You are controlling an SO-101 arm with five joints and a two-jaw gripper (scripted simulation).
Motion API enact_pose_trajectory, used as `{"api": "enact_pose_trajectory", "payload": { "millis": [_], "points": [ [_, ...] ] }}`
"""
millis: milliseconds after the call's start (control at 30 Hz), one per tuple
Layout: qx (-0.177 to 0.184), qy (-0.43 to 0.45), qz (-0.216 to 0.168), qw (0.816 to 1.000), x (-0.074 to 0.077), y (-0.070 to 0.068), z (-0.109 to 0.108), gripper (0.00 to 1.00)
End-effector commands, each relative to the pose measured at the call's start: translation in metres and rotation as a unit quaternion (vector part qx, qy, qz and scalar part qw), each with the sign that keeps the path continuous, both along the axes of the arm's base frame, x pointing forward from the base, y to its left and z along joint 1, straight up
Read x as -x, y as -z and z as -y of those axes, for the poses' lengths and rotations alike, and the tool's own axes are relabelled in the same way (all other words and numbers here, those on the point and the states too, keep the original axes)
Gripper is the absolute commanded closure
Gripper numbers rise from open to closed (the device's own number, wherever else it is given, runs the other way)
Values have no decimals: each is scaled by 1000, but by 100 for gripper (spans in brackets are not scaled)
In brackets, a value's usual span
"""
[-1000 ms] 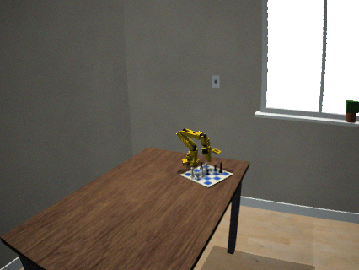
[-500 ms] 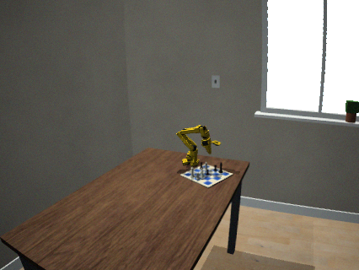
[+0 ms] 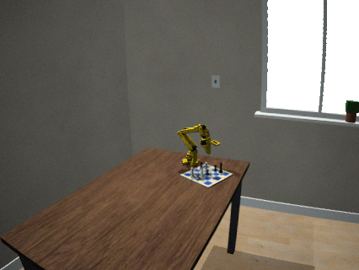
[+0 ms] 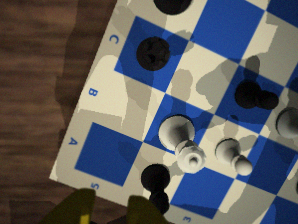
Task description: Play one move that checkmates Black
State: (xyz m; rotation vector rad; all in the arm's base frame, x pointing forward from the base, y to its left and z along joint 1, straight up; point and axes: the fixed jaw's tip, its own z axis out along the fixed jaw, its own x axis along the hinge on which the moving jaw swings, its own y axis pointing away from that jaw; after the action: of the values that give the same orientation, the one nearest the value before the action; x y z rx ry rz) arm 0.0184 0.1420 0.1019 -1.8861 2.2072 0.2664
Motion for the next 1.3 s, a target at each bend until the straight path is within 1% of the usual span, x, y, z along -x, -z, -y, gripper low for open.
{"api": "enact_pose_trajectory", "payload": {
  "millis": [0, 33, 133, 233, 1267],
  "points": [
    [5, 63, -4, 998, -16, -3, 0, 92],
    [5, 63, -4, 998, -16, -3, 0, 92],
    [4, 109, -6, 994, -28, -6, 1, 89],
    [4, 124, -7, 992, -32, -7, 2, 88],
    [4, 130, -7, 991, -32, -2, 6, 88]
  ]
}}
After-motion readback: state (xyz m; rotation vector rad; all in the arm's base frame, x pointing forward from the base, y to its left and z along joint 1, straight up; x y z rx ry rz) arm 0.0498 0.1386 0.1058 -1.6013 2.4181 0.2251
